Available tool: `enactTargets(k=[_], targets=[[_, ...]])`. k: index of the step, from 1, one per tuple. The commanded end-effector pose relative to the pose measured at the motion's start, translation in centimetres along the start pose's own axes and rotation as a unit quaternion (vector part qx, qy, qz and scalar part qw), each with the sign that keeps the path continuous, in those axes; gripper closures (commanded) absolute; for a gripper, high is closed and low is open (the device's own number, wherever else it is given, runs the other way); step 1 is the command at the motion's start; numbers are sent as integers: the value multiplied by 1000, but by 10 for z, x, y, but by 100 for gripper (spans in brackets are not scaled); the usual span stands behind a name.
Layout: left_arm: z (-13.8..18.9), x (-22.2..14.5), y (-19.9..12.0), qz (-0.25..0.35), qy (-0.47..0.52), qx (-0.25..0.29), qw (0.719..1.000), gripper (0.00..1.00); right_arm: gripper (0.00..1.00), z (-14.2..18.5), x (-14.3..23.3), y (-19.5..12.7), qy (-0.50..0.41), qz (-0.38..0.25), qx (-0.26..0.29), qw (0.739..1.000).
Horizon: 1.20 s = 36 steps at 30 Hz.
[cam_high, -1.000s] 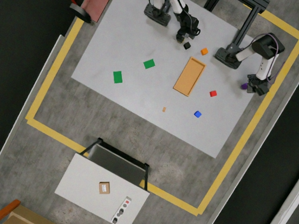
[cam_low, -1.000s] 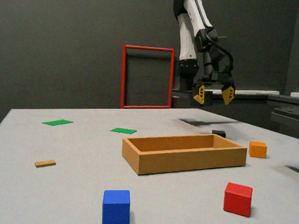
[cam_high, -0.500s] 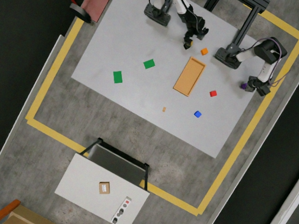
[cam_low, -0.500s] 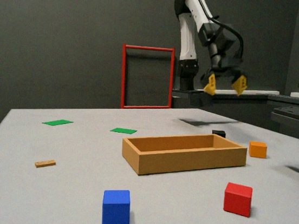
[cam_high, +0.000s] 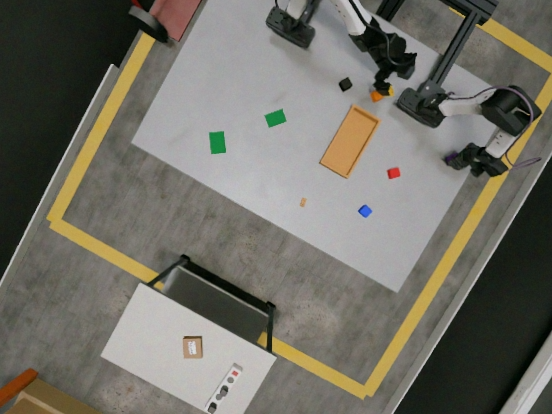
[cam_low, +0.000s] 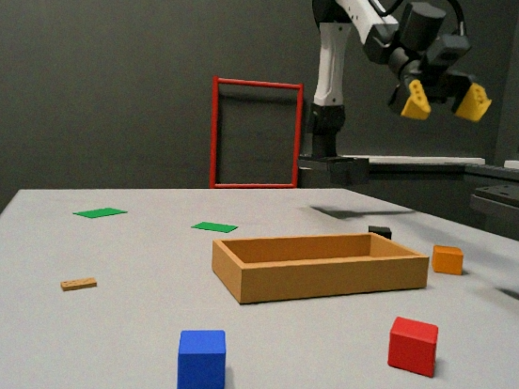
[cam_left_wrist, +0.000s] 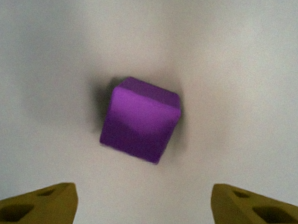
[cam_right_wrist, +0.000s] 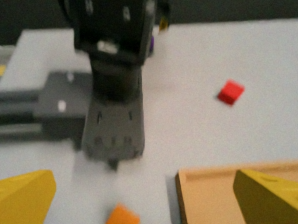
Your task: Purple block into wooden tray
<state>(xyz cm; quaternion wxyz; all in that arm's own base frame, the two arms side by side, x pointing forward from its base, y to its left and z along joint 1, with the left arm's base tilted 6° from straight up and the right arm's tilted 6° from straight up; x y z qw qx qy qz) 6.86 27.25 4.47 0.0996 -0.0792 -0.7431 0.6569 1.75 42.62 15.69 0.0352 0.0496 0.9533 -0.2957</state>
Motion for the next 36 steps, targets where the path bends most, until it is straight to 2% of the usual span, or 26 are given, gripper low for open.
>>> enactTargets(k=[1,5,8,13,21,25,27,29,36], targets=[[-14,8,9,47,112,1,993,31,0,-53,6,12,-5,-10,-94,996],[-18,16,19,63,149,7,987,31,0,-66,7,18,-5,-9,-113,994],[-18,19,26,67,156,11,985,31,0,-62,8,22,-4,-10,-103,995],[-18,21,28,64,147,13,987,31,0,-70,7,15,-2,-9,-114,993],[-23,13,63,63,152,13,986,40,0,-70,7,15,-2,-9,-114,993],[-25,14,66,62,150,13,987,40,0,-70,7,15,-2,-9,-114,993],[-21,15,62,60,151,4,987,46,0,-70,7,15,-2,-9,-114,993],[-21,15,62,60,151,4,987,46,0,-70,7,15,-2,-9,-114,993],[-23,15,59,59,151,-2,987,65,0,-70,7,15,-2,-9,-114,993]])
Point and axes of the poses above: on each arm, the point where the finger pads meet when closed, its own y axis out along the fingers, its own x axis across the jaws, z = x × y, the point moved 9 cm from there along -y, back along the fingers
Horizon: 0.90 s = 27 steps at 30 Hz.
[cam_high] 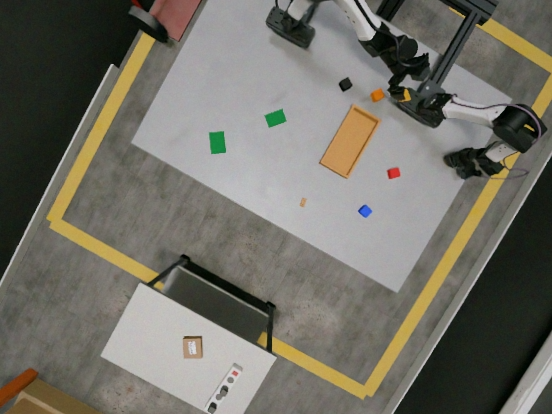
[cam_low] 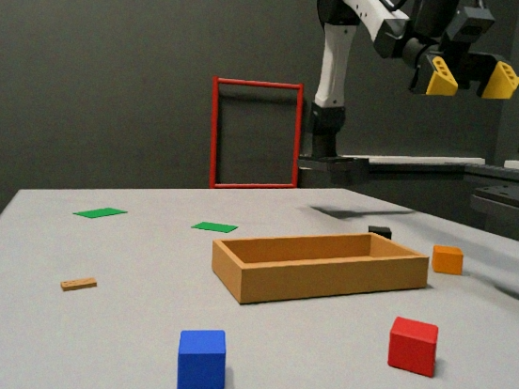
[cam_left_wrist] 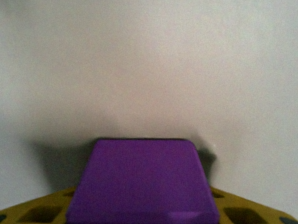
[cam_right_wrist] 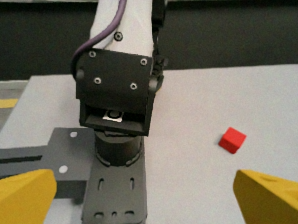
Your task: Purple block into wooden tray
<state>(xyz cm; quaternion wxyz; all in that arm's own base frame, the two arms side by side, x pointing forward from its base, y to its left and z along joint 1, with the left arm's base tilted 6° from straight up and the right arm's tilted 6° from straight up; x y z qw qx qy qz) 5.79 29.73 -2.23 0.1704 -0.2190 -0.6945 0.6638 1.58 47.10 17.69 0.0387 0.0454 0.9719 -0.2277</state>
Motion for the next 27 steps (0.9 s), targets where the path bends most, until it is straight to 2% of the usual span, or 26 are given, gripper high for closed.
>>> enactTargets(k=[1,8,10,16,20,25,27], targets=[[-9,3,-11,-8,4,-30,1000,65,0,-29,4,-6,-1,-8,-44,999],[1,-3,-43,-2,2,-17,1000,65,0,-29,4,-6,-1,-8,-44,999],[1,-3,-43,-2,2,-17,1000,65,0,-29,4,-6,-1,-8,-44,999],[20,-22,-75,7,-2,7,1000,65,0,-32,-4,-16,-5,-11,-57,998],[20,-30,-88,-3,-19,-18,1000,65,0,-17,-15,-27,-12,-23,-49,998],[47,-67,-90,-9,-46,-21,999,65,0,8,-45,-59,-27,-50,-38,998],[47,-67,-90,-9,-46,-21,999,65,0,8,-45,-59,-27,-50,-38,998]])
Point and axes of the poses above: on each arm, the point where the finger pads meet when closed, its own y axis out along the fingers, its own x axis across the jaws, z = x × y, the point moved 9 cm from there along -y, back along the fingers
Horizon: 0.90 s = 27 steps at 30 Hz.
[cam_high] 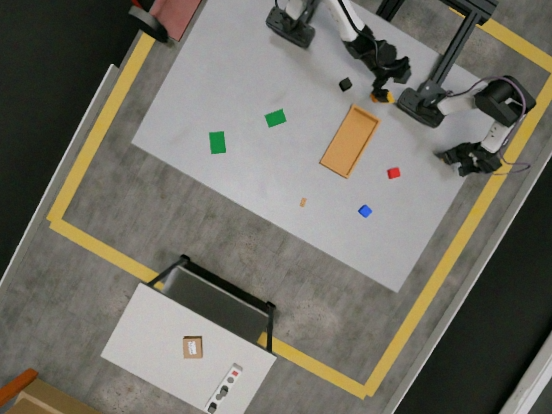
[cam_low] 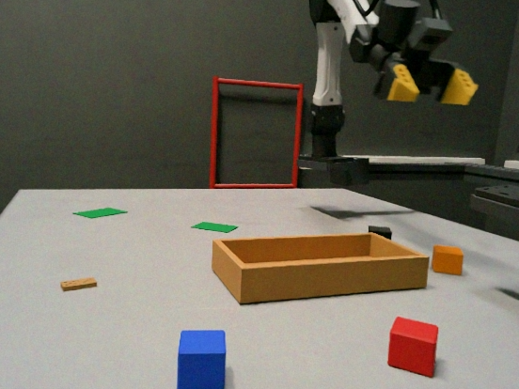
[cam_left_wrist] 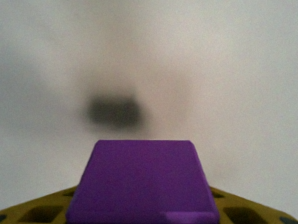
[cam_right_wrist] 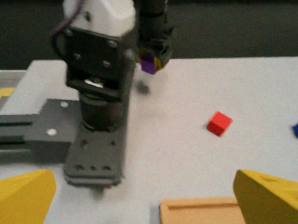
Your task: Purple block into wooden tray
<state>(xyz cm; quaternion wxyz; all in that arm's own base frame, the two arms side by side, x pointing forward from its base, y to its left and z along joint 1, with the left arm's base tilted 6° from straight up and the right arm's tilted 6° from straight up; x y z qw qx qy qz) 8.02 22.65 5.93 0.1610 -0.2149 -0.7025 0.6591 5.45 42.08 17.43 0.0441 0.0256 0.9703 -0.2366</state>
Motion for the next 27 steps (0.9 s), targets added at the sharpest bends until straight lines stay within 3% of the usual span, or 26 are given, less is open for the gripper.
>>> enactTargets(k=[1,11,15,17,27], targets=[[11,-16,-9,-10,-42,-10,999,65,0,-11,-10,-28,-21,-38,-40,998],[75,-98,-6,-11,-57,-1,998,65,0,64,-93,-120,-35,-79,-8,996],[93,-123,-6,-9,-56,-4,998,65,0,77,-122,-147,-38,-72,-9,997],[93,-123,-6,-9,-56,-4,998,65,0,77,-122,-147,-38,-72,-9,997],[137,-201,-6,4,-52,-12,999,65,0,113,-174,-189,-23,-57,4,998]])
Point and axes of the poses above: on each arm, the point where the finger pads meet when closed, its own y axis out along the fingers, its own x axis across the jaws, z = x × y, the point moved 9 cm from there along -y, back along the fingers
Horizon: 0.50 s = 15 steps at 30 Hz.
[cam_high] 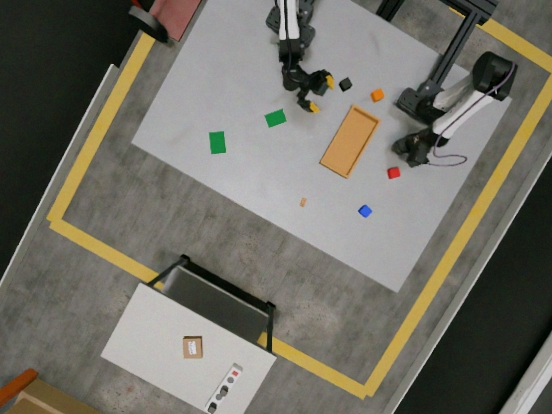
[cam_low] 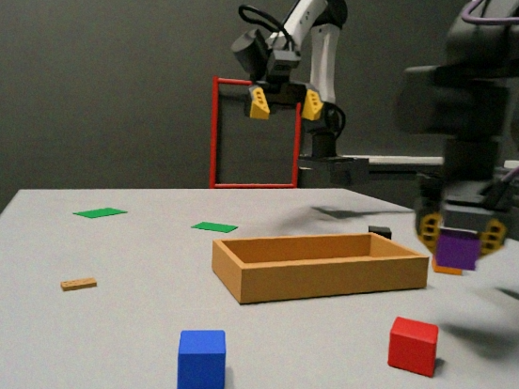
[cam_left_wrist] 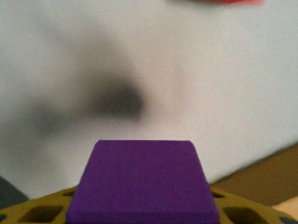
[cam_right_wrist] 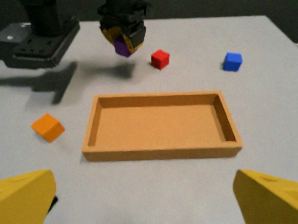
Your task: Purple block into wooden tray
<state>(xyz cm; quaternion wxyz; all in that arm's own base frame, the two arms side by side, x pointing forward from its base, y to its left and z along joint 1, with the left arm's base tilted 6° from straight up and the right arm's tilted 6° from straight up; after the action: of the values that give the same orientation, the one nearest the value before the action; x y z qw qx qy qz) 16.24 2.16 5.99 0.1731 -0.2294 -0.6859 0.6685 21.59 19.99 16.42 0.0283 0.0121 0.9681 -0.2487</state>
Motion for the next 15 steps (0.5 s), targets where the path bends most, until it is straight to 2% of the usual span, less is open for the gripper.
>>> enactTargets(k=[1,5,7,11,15], targets=[[8,-34,-4,-2,-68,-30,997,65,0,-8,-11,-13,-34,-37,-7,999],[37,-72,-2,-7,-55,-26,998,65,0,-4,-23,-24,-29,-26,-11,999],[37,-72,-2,-7,-55,-26,998,65,0,-4,-23,-24,-29,-26,-11,999],[72,-112,0,-18,-39,-25,999,65,0,-1,-33,-31,-25,-15,-14,999],[93,-140,2,-18,-27,-25,999,65,0,0,-38,-35,-25,-10,-13,1000]])
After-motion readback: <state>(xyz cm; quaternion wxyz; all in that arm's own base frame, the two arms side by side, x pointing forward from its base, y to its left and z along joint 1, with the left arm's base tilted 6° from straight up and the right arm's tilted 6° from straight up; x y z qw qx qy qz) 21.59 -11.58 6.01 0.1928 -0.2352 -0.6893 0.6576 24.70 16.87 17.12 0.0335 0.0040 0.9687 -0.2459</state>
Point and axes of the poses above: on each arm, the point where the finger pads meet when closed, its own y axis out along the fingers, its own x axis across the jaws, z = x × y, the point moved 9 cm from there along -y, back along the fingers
